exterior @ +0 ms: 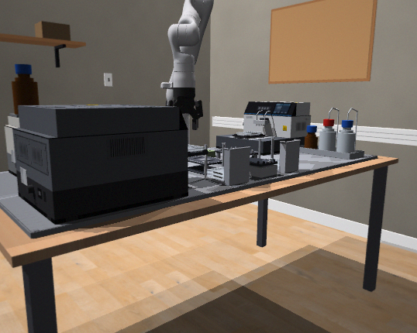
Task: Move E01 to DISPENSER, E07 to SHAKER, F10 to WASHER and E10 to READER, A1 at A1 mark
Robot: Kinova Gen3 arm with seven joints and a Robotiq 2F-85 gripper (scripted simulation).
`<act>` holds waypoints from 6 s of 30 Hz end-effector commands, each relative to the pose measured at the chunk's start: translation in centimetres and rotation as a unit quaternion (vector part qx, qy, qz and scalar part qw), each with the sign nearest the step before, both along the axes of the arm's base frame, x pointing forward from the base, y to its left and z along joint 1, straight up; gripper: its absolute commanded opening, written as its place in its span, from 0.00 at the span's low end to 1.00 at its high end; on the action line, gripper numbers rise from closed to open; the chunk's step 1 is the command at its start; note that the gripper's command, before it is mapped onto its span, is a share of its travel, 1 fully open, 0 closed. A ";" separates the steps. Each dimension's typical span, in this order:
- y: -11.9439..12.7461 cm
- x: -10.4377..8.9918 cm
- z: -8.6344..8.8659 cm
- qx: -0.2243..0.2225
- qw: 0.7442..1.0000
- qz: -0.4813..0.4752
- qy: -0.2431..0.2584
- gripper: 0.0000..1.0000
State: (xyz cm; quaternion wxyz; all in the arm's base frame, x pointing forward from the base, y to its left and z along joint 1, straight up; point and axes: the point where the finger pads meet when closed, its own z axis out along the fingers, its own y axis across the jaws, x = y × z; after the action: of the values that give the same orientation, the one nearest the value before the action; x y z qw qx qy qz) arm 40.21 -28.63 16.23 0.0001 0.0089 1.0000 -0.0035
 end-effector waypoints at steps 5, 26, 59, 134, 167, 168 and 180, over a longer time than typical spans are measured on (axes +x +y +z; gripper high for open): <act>0.0 0.0 0.6 0.000 1.000 0.000 -0.001 1.00; 0.0 0.0 3.1 0.000 1.000 0.000 -0.001 1.00; -0.3 -7.6 3.1 0.000 0.988 -0.155 -0.002 1.00; -1.0 -30.0 3.1 0.000 0.893 -0.451 -0.004 1.00; -3.4 -38.5 3.1 0.000 0.822 -0.569 -0.004 1.00; -3.7 -38.5 3.1 0.000 0.812 -0.584 -0.005 1.00; -7.1 -38.7 3.1 0.000 0.812 -0.584 -0.005 1.00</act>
State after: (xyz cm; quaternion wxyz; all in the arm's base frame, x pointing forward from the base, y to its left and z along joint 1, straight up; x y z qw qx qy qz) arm 1.56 -35.01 19.31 0.0022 0.5913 0.8064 -0.0033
